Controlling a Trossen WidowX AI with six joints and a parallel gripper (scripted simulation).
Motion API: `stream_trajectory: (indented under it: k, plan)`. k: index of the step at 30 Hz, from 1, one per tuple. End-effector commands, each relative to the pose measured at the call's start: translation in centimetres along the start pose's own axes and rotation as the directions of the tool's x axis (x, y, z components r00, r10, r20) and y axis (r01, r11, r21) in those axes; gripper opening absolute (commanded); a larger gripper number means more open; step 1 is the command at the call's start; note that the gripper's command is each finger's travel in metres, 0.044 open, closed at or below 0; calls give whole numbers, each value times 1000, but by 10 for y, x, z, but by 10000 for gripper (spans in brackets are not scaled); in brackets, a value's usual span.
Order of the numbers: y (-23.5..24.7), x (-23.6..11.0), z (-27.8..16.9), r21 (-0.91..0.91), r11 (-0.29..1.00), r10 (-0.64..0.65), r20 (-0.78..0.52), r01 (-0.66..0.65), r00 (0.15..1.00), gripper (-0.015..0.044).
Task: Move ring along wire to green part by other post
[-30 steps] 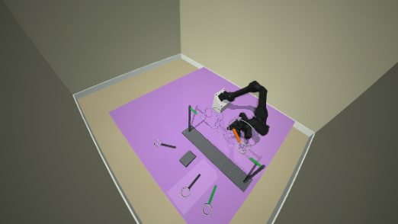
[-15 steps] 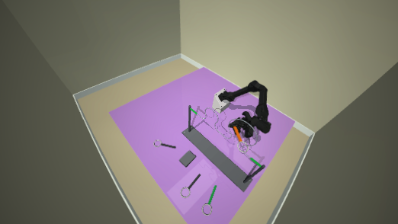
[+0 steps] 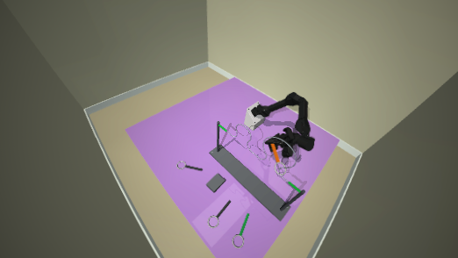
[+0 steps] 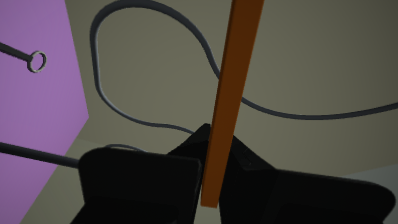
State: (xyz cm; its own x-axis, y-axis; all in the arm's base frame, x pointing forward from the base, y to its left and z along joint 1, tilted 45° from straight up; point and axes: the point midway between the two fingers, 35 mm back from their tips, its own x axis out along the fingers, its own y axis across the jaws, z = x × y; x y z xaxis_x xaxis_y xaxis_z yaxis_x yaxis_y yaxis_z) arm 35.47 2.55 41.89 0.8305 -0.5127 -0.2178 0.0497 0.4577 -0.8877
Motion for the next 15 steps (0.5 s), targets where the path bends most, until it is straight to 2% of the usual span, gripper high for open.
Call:
stream_trajectory:
  k: [1, 8, 15]
  plan:
    - [-11, -1, -2, -24, 999, -28, -5, 28, 1000, -150]
    - [-23, -1, -1, -91, 994, -62, -1, 62, 998, -150]
    - [-39, 7, 3, -174, 979, -90, 77, 102, 993, -150]
